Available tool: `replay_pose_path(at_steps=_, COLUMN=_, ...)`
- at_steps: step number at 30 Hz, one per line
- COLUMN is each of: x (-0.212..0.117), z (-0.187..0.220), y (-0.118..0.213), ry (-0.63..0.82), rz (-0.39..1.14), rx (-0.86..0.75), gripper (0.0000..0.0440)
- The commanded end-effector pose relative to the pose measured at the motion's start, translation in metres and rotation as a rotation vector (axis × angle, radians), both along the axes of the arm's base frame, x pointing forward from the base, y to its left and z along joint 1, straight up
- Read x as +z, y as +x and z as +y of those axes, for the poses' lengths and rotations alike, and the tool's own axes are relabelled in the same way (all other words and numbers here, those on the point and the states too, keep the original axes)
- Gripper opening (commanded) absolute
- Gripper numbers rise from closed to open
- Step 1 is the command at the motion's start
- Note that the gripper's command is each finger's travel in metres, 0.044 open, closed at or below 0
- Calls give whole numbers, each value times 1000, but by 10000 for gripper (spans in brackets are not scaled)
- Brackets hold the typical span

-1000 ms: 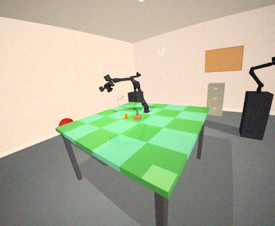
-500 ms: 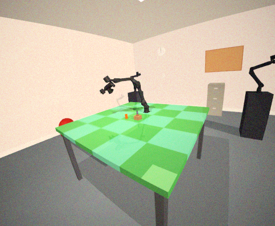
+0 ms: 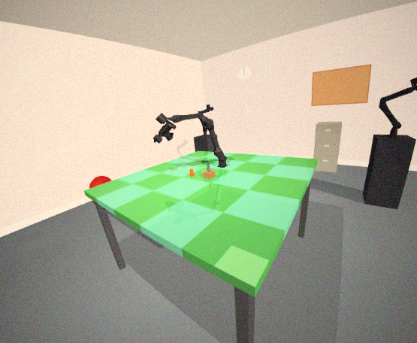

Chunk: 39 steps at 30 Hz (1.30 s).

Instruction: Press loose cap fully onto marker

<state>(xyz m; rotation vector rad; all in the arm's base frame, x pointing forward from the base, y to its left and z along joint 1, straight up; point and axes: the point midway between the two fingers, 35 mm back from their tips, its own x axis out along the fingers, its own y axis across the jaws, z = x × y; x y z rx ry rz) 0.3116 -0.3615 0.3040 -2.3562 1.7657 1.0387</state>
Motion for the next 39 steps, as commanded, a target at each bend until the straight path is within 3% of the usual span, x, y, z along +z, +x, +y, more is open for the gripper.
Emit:
replay_pose_path(at_steps=1, x=-8, z=11, y=5, ry=35, rz=27, rx=28, gripper=308)
replay_pose_path(at_steps=39, x=-86, z=106, y=31, ry=338, rz=311, rx=278, gripper=314)
